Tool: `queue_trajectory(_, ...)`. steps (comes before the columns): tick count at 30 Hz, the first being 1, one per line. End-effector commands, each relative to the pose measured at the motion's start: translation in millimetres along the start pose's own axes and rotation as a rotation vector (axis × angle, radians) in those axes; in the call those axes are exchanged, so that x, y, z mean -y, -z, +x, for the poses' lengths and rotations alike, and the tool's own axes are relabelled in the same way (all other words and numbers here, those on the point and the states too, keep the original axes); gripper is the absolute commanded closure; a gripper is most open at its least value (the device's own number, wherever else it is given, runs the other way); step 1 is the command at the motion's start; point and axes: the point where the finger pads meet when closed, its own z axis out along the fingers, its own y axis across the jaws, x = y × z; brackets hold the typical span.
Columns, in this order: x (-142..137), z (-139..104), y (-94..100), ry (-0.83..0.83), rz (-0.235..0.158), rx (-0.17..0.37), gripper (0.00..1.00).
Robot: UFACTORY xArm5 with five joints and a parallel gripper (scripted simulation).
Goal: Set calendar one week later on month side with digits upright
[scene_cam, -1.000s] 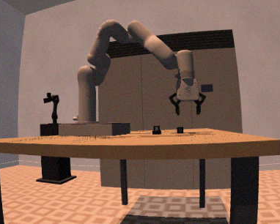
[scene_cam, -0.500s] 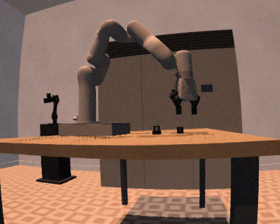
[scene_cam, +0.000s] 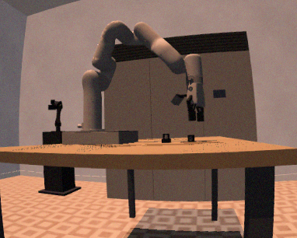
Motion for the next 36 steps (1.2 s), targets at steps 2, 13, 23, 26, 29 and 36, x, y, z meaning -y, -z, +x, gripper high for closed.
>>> queue_trajectory(2,-2,1,2.3,0.14,-0.001,0.005,0.0)
queue_trajectory(13,-8,10,4.2,0.556,0.0,0.005,0.0)
queue_trajectory(23,-11,17,5.4,0.842,0.0,0.005,0.0)
queue_trajectory(26,-13,19,6.0,0.97,0.0,0.005,0.0)
queue_trajectory(29,-14,22,6.4,1.07,0.001,0.005,0.0)
queue_trajectory(36,-16,26,7.1,1.249,0.001,0.006,0.0)
